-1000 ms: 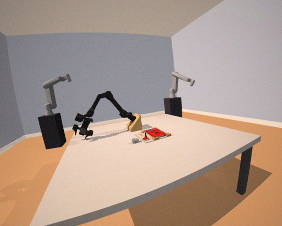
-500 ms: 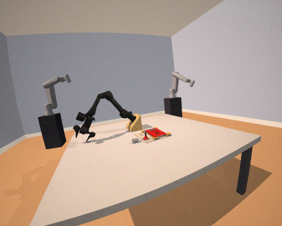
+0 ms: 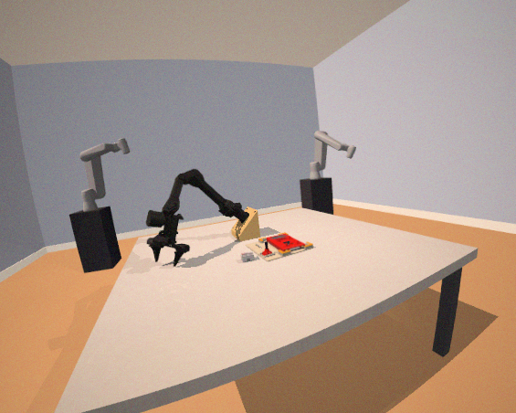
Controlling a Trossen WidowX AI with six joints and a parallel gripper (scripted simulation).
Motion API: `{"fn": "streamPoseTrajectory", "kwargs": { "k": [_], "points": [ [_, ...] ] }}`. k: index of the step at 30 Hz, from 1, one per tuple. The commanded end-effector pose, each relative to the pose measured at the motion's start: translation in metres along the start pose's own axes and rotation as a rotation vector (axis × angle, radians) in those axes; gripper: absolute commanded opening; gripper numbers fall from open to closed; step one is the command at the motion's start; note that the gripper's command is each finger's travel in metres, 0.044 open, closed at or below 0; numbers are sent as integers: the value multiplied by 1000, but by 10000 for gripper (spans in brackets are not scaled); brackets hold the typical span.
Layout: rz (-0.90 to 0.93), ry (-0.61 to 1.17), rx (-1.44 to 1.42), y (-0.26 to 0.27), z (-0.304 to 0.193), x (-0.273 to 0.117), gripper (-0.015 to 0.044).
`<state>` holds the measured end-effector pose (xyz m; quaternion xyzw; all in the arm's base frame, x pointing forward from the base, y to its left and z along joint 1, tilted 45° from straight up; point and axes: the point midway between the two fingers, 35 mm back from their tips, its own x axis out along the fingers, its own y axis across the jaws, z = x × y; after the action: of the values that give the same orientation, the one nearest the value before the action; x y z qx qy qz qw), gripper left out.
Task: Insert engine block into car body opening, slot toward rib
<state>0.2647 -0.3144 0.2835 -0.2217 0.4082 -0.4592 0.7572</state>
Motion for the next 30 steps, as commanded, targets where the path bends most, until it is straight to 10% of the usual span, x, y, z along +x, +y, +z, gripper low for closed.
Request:
{"fn": "streamPoseTrajectory", "kwargs": {
  "k": [1,30],
  "points": [
    [58,18,107,29,9,-4,440],
    [142,390,915,280,-3,-126,440]
  ]
}}
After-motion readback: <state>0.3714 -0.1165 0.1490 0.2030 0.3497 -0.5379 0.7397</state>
